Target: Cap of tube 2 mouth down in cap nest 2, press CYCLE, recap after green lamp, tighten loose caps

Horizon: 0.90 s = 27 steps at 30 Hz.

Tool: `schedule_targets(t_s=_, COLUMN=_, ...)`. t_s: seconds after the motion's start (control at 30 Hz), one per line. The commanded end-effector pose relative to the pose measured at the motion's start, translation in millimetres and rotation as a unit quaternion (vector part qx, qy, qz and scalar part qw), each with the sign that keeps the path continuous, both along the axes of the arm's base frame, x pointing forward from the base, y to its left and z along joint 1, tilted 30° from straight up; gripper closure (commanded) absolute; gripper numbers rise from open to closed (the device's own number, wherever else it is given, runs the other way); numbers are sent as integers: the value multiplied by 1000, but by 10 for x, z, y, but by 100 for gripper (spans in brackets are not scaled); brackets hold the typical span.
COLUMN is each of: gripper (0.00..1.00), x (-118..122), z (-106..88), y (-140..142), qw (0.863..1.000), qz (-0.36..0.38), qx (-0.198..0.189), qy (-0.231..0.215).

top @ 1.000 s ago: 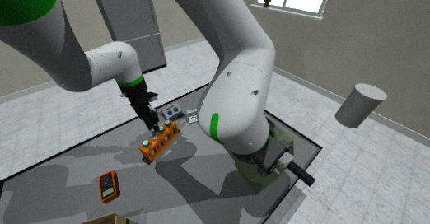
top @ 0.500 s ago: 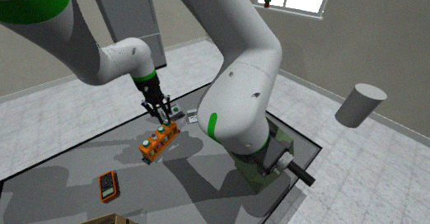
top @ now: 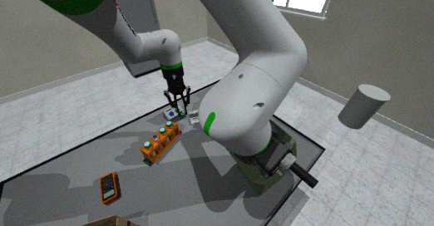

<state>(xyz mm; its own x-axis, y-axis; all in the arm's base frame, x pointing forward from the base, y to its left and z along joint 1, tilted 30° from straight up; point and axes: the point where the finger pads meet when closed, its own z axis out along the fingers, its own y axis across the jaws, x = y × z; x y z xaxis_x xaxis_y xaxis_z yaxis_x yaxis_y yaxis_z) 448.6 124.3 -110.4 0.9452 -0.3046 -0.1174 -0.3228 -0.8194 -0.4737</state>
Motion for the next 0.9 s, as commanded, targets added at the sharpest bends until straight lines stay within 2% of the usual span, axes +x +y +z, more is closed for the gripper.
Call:
schedule_targets(t_s=0.0, gripper=70, x=63, z=-146, y=-268, qw=1000, qz=2, qx=3, qy=0)
schedule_targets(t_s=0.37, gripper=70, x=196, z=-568, y=-1031, qw=1000, qz=2, qx=3, qy=0)
schedule_targets(t_s=0.43, gripper=70, x=196, z=-568, y=-1031, qw=1000, qz=2, qx=3, qy=0)
schedule_targets(t_s=0.53, gripper=70, x=228, z=-669, y=-1213, qw=1000, qz=2, qx=3, qy=0)
schedule_targets(t_s=0.73, gripper=70, x=228, z=-669, y=-1213, qw=1000, qz=2, qx=3, qy=0)
schedule_targets(t_s=0.87, gripper=70, x=238, z=-843, y=-1115, qw=1000, qz=2, qx=3, qy=0)
